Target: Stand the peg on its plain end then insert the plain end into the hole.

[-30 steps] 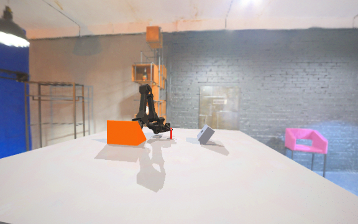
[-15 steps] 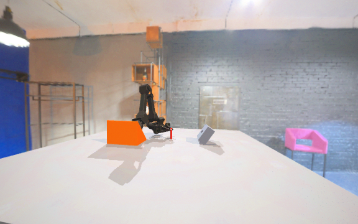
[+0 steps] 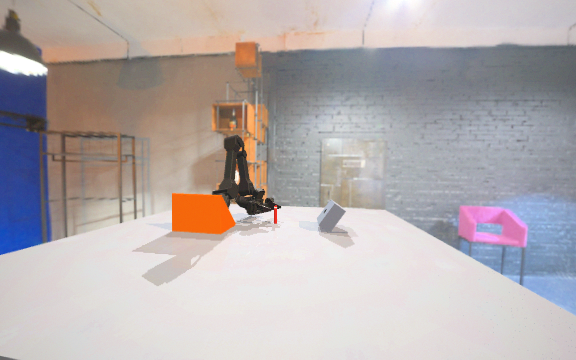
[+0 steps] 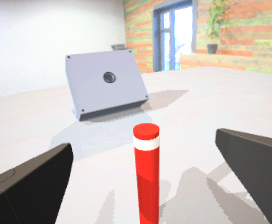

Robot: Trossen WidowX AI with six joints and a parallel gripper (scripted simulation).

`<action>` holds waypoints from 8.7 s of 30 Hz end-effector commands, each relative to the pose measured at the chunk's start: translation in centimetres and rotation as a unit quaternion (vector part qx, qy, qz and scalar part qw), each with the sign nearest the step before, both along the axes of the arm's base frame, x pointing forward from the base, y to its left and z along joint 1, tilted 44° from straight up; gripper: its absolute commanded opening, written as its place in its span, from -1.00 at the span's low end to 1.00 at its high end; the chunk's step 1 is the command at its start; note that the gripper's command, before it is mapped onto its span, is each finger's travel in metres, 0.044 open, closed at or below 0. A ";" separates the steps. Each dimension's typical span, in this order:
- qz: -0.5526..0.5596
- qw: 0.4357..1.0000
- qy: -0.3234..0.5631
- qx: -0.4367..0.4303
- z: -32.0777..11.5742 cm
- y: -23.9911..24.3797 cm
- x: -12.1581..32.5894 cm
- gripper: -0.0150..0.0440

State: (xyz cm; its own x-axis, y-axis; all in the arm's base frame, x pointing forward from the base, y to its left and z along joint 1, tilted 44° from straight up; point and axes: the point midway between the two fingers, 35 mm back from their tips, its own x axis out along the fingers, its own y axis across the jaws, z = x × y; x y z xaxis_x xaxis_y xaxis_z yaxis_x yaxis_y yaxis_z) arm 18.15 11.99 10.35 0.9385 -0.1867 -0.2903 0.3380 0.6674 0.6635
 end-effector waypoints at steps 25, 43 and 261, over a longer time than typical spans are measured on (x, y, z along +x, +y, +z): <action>0.000 1.000 -0.003 -0.002 11.7 -11.2 -0.1 1.00; 0.103 0.966 0.207 -0.112 8.0 -9.5 0.9 1.00; 0.348 0.846 0.346 0.210 1.2 -8.6 7.9 -0.49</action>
State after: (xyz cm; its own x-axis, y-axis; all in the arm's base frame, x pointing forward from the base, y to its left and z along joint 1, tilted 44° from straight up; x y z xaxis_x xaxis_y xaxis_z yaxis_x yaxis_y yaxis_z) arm 26.03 3.46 11.72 0.3383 0.6053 -0.7205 0.3580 0.6253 0.6934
